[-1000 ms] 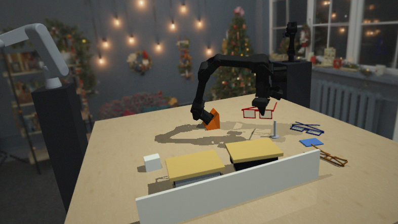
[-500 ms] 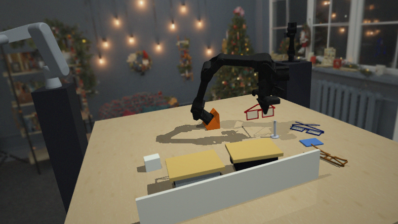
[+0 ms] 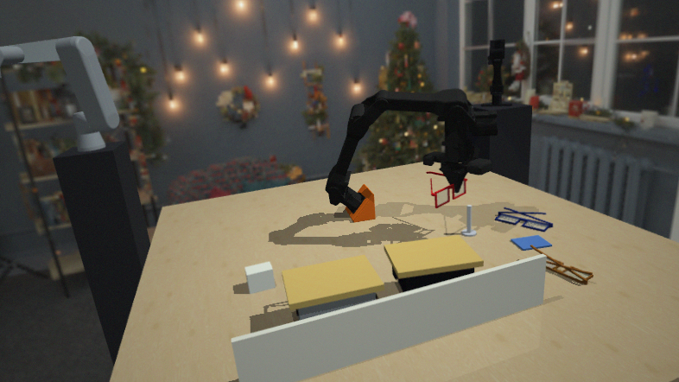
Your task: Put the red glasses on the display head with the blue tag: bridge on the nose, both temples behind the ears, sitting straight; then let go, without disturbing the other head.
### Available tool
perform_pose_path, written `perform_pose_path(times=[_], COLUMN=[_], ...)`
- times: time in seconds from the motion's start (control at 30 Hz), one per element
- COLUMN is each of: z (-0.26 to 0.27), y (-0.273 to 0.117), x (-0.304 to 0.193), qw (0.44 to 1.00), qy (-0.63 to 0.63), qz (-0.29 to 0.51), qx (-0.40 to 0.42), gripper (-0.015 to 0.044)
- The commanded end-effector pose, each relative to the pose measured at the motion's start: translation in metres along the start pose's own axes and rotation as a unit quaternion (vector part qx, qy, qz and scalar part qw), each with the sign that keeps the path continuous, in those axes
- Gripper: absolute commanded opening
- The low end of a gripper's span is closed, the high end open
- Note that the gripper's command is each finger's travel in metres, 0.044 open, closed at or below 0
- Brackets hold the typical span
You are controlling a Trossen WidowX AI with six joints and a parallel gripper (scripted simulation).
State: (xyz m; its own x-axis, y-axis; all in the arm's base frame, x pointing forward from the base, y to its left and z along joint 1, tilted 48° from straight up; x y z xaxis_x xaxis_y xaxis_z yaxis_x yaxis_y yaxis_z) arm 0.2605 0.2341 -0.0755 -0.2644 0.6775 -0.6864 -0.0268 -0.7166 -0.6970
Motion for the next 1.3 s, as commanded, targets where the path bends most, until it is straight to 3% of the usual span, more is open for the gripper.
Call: perform_pose_path(times=[0.0, 0.6, 1.27], z=[0.002, 0.008, 0.017], y=[0.002, 0.002, 0.004], x=[0.008, 0.030, 0.054], qw=[0.997, 0.917, 0.714], qy=[-0.083, -0.400, -0.701], qz=[0.000, -0.002, -0.003], qx=[0.004, 0.004, 0.004], gripper=[0.0000, 0.0000, 0.0000])
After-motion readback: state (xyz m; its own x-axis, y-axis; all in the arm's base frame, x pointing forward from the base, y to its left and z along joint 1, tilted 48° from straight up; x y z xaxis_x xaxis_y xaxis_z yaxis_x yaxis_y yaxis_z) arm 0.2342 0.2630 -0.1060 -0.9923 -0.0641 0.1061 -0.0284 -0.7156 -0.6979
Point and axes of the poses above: the point midway between the two fingers, 35 mm back from their tips, its own y axis out along the fingers, its own z axis across the jaws, x = y × z, the point moved 1 cm from there along -y, back along the fingers, and after that the axes turned 8 degrees about y, right-handed, at the moved point
